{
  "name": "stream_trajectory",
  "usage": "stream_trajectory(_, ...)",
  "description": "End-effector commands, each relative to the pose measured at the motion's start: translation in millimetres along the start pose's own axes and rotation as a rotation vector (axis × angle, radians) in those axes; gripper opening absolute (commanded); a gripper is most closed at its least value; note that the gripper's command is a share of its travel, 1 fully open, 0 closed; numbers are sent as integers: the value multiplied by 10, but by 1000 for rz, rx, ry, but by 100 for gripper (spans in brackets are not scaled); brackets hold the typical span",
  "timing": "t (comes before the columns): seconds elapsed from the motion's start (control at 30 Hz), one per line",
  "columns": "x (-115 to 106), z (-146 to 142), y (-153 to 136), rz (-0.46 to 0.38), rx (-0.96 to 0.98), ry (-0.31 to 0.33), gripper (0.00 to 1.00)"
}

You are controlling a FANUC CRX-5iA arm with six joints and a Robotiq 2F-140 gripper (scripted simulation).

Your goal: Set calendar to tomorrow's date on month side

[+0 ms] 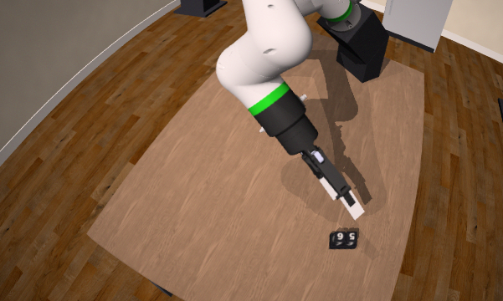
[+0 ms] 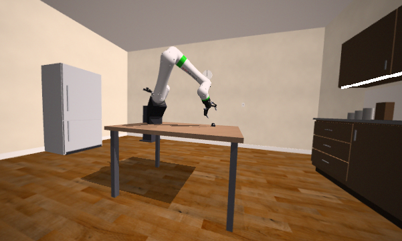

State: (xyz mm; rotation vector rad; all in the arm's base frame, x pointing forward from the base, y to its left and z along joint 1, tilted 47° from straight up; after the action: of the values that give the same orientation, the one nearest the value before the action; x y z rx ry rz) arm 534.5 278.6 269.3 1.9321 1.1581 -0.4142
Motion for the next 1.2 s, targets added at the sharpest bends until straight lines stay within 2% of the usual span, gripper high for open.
stream_trajectory(0.0,16,-46,-11,0,-40,-68,100)
stream_trajectory(0.03,16,-46,-11,0,-40,-68,100)
stream_trajectory(0.07,31,-82,-13,-10,-87,-109,100)
stream_trajectory(0.17,31,-82,-13,-10,-87,-109,100)
stream_trajectory(0.2,44,-122,-11,-17,-134,-152,100)
stream_trajectory(0.27,44,-122,-11,-17,-134,-152,100)
stream_trajectory(0.3,59,-166,-4,-22,-185,-196,100)
stream_trajectory(0.37,59,-166,-4,-22,-185,-196,100)
stream_trajectory(0.4,75,-209,11,-26,-239,-243,100)
stream_trajectory(0.47,75,-209,11,-26,-239,-243,100)
stream_trajectory(0.5,95,-256,16,-32,-298,-295,100)
stream_trajectory(0.57,95,-256,16,-32,-298,-295,100)
stream_trajectory(0.6,118,-302,11,-42,-363,-354,100)
stream_trajectory(0.67,118,-302,11,-42,-363,-354,100)
stream_trajectory(0.7,149,-347,-2,-55,-430,-413,100)
stream_trajectory(0.83,185,-405,-14,-68,-512,-486,100)
stream_trajectory(0.9,218,-451,-26,-79,-579,-545,100)
stream_trajectory(0.93,222,-458,-27,-80,-589,-554,100)
stream_trajectory(0.97,247,-482,-39,-89,-634,-593,100)
stream_trajectory(1.03,247,-482,-39,-89,-634,-593,100)
stream_trajectory(1.07,262,-500,-44,-93,-664,-619,100)
stream_trajectory(1.1,298,-541,-60,-104,-732,-679,100)
stream_trajectory(1.17,326,-568,-72,-113,-783,-724,100)
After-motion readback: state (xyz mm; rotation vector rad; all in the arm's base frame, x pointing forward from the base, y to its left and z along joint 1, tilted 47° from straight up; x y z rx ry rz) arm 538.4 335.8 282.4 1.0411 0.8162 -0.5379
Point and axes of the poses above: the point where the finger pads meet when closed, its own x axis out along the fingers, its own z axis across the jaws, y = z × x, the point moved 6 cm from there along -x, back along the fingers, and after that the axes turned 9 degrees about -x, right-handed, at the moved point
